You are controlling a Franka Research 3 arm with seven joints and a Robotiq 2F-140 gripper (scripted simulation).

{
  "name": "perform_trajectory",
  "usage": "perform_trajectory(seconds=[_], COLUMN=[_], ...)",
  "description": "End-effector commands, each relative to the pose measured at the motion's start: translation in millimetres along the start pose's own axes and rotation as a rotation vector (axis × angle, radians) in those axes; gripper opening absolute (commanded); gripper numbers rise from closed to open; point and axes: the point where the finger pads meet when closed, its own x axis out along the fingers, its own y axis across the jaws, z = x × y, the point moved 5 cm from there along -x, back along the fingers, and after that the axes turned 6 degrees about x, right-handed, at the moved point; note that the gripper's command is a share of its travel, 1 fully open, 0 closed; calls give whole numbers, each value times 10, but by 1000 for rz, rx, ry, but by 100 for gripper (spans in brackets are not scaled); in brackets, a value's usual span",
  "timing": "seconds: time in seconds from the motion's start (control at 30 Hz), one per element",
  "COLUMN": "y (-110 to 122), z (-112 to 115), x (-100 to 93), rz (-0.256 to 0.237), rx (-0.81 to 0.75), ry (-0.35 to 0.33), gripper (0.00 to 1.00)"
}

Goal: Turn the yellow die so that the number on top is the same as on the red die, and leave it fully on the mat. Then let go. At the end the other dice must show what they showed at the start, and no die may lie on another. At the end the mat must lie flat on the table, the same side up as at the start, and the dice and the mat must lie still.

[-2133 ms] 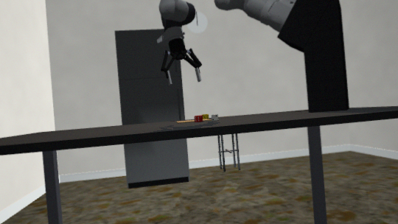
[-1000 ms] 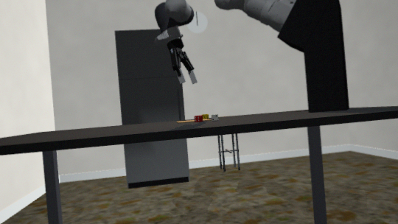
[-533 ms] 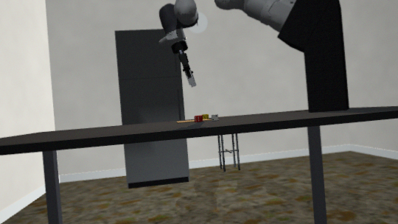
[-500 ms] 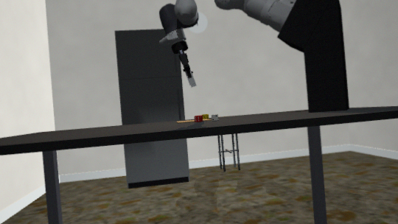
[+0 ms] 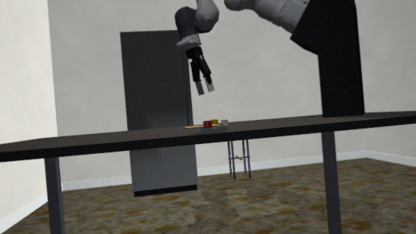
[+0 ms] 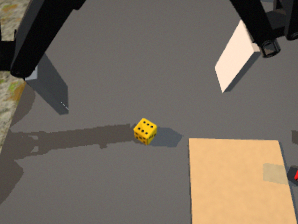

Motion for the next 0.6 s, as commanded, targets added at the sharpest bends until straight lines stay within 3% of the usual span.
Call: perform_trajectory(seconds=[0.0, 0.57], y=[-10, 18], z=[-67, 147], x=[-3, 270], rz=[10, 54], rx=[-134, -518], ry=[45, 134], gripper=[100, 100])
